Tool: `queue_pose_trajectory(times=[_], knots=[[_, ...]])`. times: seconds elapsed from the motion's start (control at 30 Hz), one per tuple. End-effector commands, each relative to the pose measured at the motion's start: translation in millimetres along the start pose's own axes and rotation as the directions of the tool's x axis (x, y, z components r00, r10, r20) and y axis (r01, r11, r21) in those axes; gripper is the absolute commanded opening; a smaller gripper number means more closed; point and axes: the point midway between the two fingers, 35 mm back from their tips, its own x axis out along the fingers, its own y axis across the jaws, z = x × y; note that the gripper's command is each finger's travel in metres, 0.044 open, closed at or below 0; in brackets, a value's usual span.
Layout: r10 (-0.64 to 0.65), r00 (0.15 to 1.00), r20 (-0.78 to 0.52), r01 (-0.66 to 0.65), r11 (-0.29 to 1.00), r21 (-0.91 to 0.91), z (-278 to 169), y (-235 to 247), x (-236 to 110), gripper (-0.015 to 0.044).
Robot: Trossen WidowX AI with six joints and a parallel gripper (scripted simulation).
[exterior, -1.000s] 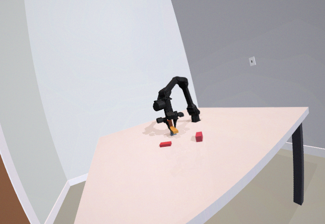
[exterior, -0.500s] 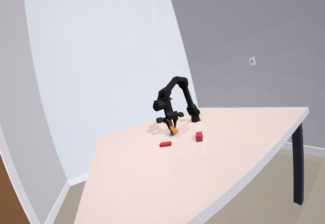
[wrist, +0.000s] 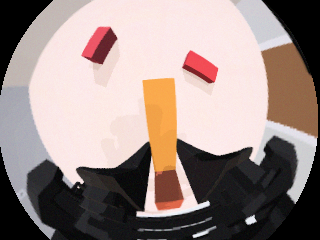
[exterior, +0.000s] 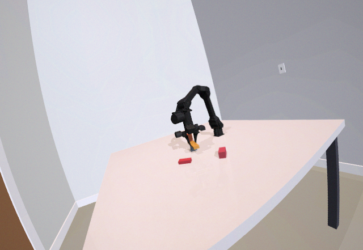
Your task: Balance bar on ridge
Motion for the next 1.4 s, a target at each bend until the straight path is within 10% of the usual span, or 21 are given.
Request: queue_pose_trajectory(times=[0.0,1.37], knots=[[0.001,1.0,0.0,-0.001,1.0,0.0,-0.1,0.1,0.2,0.0167],[0.001,1.0,0.0,-0.001,1.0,0.0,-0.1,0.1,0.2,0.0185]])
